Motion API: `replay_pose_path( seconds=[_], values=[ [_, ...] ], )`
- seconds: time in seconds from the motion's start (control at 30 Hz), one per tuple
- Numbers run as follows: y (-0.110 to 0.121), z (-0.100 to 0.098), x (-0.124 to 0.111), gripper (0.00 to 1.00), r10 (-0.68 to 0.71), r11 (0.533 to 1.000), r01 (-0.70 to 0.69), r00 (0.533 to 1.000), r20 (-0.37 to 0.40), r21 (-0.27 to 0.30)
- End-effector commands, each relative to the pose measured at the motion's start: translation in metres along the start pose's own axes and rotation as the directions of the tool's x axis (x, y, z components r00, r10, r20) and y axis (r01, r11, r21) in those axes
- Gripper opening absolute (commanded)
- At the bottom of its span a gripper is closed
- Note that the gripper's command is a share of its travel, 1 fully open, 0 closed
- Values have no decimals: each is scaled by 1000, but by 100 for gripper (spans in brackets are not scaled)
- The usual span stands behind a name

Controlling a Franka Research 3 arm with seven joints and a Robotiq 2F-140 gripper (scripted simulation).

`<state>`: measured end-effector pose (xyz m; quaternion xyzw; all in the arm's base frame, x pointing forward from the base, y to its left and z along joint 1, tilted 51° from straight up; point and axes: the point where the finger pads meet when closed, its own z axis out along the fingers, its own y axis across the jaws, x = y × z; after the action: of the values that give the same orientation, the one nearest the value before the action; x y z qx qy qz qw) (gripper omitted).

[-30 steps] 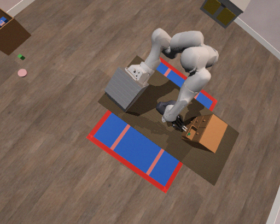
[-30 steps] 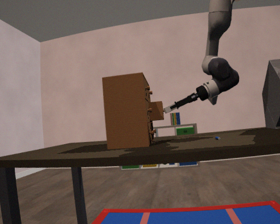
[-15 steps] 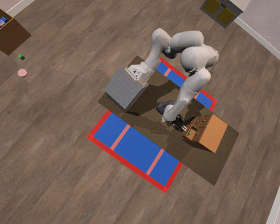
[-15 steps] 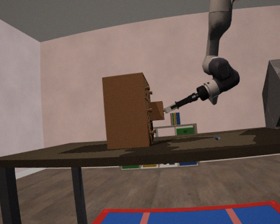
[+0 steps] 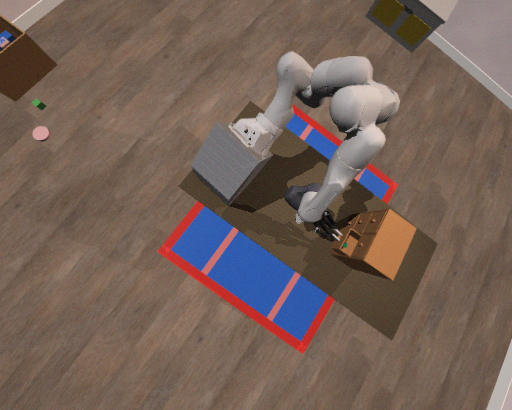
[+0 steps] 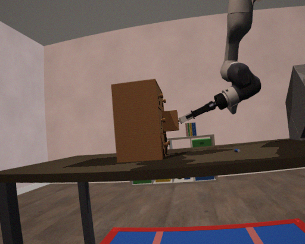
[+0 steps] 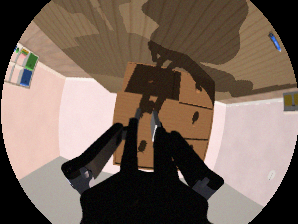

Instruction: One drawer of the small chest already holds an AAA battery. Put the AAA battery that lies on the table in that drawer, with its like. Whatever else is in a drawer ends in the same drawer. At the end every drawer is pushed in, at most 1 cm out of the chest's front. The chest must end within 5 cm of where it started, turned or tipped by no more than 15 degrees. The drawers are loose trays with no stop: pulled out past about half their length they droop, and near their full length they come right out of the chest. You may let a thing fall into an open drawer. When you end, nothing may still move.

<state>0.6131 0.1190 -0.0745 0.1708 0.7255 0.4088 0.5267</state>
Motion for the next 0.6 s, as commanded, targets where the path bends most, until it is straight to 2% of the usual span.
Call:
replay_pose_path(
  seconds=[0.0,0.07,0.43,0.57],
  values=[
    [1,-1,0,18,-6,1000,6,1000,-1,-3],
    [1,-1,0,20,-6,1000,6,1000,-1,-3],
    [1,-4,1,20,-6,1000,6,1000,-1,-3],
    [1,-19,6,20,-6,1000,6,1000,-1,-3]
  ],
)
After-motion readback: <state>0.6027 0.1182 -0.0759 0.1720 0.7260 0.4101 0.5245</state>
